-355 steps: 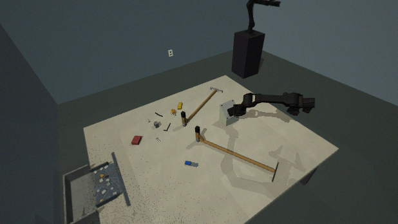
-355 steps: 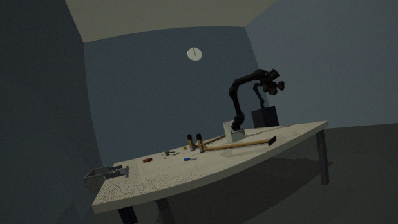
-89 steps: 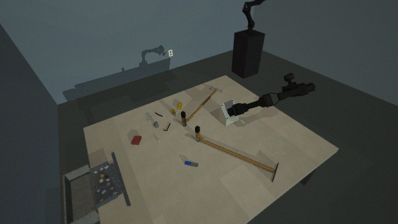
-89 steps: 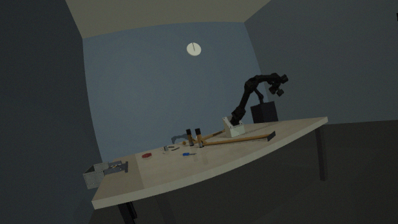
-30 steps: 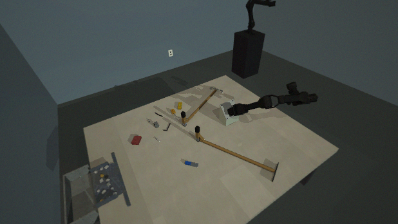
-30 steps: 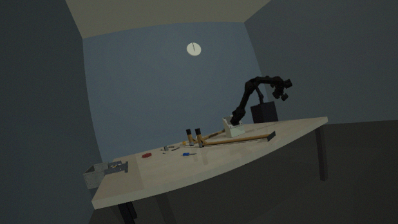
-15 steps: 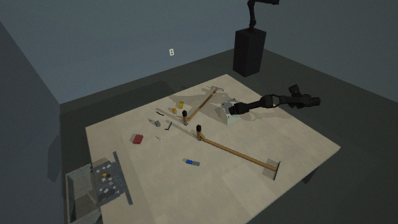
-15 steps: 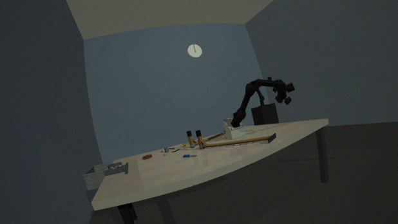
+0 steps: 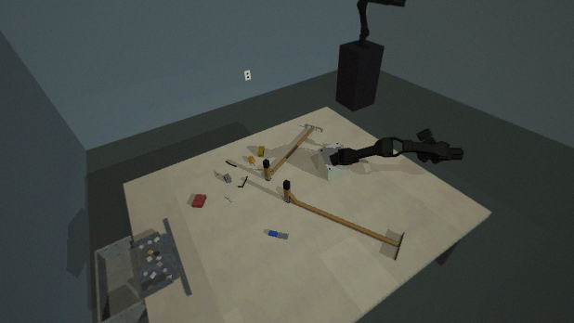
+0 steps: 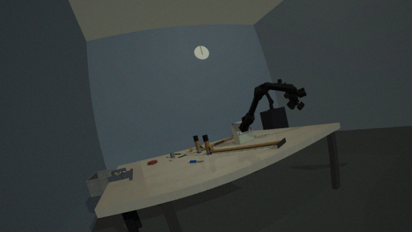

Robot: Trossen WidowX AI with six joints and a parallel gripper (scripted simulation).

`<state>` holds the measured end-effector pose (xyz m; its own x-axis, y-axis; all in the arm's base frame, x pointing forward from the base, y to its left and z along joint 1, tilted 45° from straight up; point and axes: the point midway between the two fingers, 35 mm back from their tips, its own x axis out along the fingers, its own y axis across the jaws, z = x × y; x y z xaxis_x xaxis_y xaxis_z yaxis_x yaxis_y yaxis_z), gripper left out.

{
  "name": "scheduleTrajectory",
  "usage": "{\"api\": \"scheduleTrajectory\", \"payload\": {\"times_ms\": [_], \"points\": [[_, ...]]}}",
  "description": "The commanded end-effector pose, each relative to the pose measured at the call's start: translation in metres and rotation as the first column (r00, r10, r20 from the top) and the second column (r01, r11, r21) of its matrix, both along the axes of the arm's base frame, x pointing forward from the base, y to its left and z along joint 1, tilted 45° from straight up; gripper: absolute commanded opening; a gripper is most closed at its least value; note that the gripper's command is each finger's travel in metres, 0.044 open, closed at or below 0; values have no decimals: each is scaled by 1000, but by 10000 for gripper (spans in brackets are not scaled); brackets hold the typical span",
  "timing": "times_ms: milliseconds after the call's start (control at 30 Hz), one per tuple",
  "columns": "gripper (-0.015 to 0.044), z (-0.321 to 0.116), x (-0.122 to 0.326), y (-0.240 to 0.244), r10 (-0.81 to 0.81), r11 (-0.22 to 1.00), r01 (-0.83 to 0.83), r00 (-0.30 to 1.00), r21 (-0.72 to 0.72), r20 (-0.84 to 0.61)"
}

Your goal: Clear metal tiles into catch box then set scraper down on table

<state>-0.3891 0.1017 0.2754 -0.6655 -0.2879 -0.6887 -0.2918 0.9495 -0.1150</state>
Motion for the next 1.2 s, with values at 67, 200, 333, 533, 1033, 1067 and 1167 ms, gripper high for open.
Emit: {"api": "scheduleTrajectory", "payload": {"times_ms": [67,200,333,533,1033,1067,1167], "points": [[0,2,4,16,-4,999,6,1000,51,-25],[0,4,7,26,-6,997,10,999,80,-40],[0,5,10,36,-8,994,14,999,110,-54],[0,7,15,50,-10,988,21,997,154,-72],[0,13,30,86,-13,962,43,994,268,-111],[0,14,31,88,-13,960,44,994,276,-113],[0,15,35,95,-13,953,48,993,299,-119]]}}
